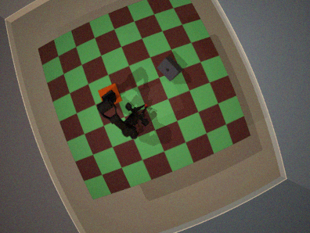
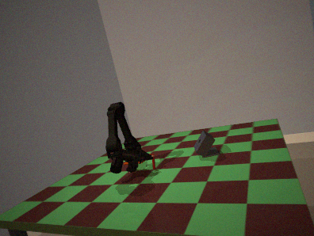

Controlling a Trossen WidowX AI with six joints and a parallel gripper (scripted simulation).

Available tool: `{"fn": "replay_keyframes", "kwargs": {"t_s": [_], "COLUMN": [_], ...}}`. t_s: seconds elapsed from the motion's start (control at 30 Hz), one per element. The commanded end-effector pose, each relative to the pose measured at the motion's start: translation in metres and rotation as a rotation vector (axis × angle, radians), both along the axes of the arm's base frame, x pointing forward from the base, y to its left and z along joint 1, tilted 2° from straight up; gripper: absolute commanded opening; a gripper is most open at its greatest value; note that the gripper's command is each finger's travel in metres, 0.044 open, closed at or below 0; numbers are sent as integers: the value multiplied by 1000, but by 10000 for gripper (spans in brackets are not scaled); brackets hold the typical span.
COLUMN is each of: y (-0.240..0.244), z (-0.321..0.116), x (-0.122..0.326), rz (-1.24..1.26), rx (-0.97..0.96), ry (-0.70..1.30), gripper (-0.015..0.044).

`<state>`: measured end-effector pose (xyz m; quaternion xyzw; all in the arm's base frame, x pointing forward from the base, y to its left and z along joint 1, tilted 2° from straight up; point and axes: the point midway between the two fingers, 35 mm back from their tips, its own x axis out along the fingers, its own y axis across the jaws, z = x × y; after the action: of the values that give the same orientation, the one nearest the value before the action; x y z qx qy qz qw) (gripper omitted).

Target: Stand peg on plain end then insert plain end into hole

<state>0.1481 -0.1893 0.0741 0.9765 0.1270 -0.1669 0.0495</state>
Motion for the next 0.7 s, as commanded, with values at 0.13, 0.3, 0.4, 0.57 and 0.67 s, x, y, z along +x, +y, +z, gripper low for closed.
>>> {"fn": "replay_keyframes", "kwargs": {"t_s": [0.13, 0.3, 0.4, 0.57, 0.67], "y": [-1, -1, -1, -1, -2], "z": [-2, -2, -2, -2, -2], "x": [-2, -2, -3, -4, -4], "rz": [-1, -4, -5, -7, -8], "rx": [1, 2, 3, 4, 4], "ry": [-2, -5, -7, -9, -11], "gripper": [51, 51, 51, 51, 51]}}
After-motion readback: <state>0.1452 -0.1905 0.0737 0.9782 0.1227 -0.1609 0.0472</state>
